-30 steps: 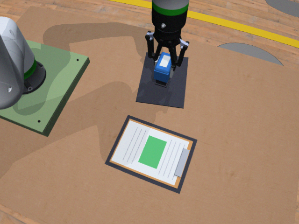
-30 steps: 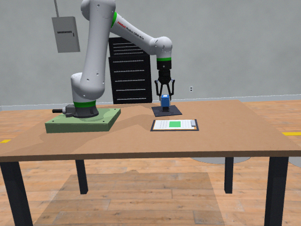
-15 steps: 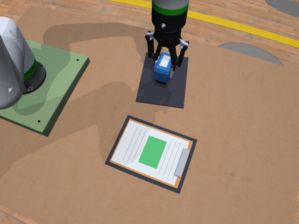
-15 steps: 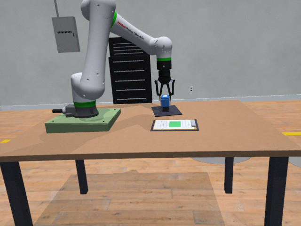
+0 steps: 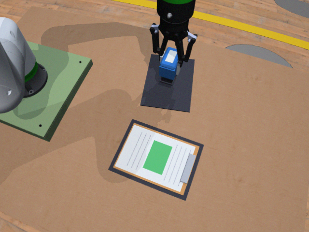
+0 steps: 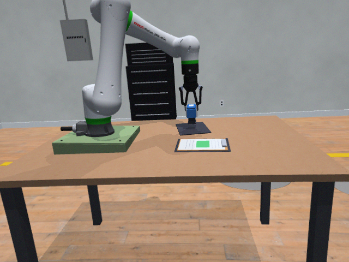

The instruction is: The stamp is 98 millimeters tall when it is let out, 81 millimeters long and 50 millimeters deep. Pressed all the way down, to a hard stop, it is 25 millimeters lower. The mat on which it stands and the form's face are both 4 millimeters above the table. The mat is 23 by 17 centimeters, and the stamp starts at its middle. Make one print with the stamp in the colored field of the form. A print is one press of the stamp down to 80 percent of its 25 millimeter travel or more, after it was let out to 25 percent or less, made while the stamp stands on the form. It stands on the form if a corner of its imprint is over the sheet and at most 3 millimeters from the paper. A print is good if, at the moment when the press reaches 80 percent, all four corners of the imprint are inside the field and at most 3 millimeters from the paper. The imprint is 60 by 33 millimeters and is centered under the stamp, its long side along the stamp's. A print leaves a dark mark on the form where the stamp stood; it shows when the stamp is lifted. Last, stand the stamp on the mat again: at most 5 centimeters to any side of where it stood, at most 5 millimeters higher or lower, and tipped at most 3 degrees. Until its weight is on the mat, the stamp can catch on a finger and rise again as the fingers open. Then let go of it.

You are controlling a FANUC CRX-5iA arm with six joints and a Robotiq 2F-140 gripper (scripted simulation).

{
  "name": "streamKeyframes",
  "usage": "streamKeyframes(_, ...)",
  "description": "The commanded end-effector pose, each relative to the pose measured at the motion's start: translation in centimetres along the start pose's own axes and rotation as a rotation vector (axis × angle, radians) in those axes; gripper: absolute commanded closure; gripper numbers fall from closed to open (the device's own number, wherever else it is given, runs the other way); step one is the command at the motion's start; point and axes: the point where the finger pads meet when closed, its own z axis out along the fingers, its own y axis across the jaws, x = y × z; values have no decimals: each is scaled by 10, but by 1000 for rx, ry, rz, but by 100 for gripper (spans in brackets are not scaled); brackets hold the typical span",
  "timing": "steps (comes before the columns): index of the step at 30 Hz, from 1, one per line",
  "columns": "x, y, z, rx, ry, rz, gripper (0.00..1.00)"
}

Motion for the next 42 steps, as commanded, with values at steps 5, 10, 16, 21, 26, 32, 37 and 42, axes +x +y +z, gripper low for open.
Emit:
streamKeyframes(5, 0, 0, -7, 0, 0, 0, 80)
streamKeyframes(10, 0, 0, -7, 0, 0, 0, 80)
streamKeyframes(16, 46, -22, -6, -1, 1, 3, 80)
streamKeyframes(21, 128, -41, -6, -1, 1, 10, 80)
streamKeyframes(26, 201, -48, -7, 0, 0, 14, 80)
streamKeyframes(32, 258, -56, -7, 0, 0, 14, 80)
streamKeyframes(37, 281, -61, -7, 0, 0, 14, 80)
streamKeyframes(42, 295, -68, -6, 0, 0, 14, 80)
